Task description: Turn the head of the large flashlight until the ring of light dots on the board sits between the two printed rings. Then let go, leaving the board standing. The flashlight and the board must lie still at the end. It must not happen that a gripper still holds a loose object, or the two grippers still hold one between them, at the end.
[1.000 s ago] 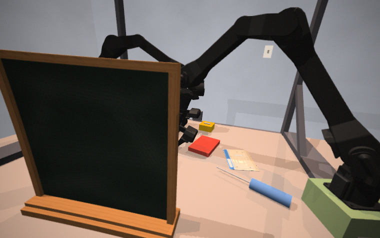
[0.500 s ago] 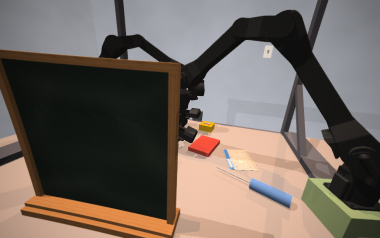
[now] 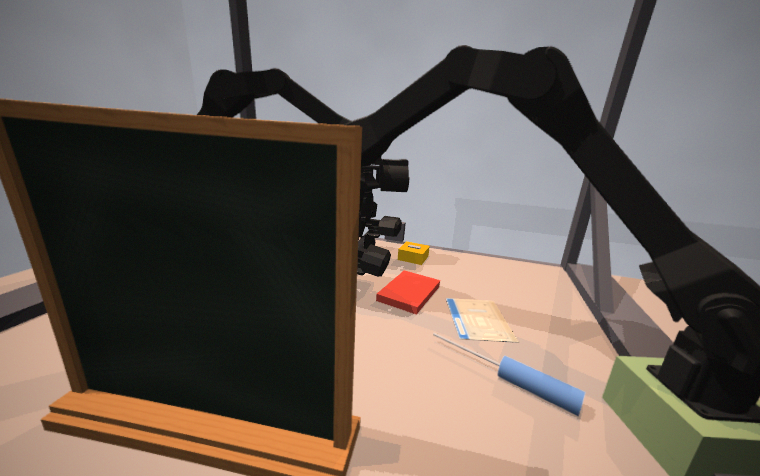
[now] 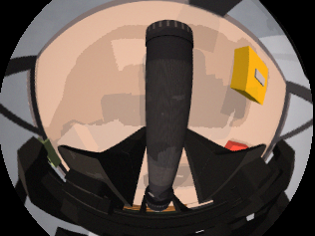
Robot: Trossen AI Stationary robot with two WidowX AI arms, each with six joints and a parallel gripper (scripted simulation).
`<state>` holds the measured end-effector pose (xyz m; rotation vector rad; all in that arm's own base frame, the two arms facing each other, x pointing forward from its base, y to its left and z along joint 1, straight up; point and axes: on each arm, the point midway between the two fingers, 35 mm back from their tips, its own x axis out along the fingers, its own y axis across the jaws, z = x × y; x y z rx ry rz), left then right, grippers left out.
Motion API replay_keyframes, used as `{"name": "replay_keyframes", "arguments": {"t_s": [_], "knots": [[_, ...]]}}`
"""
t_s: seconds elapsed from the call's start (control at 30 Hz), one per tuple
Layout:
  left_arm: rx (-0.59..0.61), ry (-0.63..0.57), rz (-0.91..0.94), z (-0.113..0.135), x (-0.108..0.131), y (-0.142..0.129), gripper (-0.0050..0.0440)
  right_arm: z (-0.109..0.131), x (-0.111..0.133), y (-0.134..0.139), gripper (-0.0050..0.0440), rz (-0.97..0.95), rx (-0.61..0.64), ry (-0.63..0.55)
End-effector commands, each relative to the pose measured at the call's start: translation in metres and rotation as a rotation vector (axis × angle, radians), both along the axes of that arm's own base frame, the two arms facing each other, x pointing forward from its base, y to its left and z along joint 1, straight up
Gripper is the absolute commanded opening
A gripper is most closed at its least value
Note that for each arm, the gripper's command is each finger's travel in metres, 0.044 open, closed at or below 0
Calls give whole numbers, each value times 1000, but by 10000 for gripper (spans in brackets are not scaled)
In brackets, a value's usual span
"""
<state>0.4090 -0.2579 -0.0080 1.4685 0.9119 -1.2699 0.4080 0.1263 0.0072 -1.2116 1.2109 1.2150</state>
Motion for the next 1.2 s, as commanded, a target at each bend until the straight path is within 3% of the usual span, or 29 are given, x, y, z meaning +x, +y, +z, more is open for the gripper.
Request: {"name": "replay_keyframes", "arguments": {"t_s": [0.0,0.43,0.53,0.57,1.17], "knots": [[-7,27,-10,13,6,-5,226,16,5,2,130,-1,16,-39],[25,148,-15,16,9,-6,226,16,5,2,130,-1,16,-39],[21,125,-15,14,6,-5,226,16,5,2,130,-1,16,-39],[22,125,-15,13,7,-5,440,16,5,2,130,-1,16,-39],[22,125,-15,13,7,-5,440,16,5,2,130,-1,16,-39]]}}
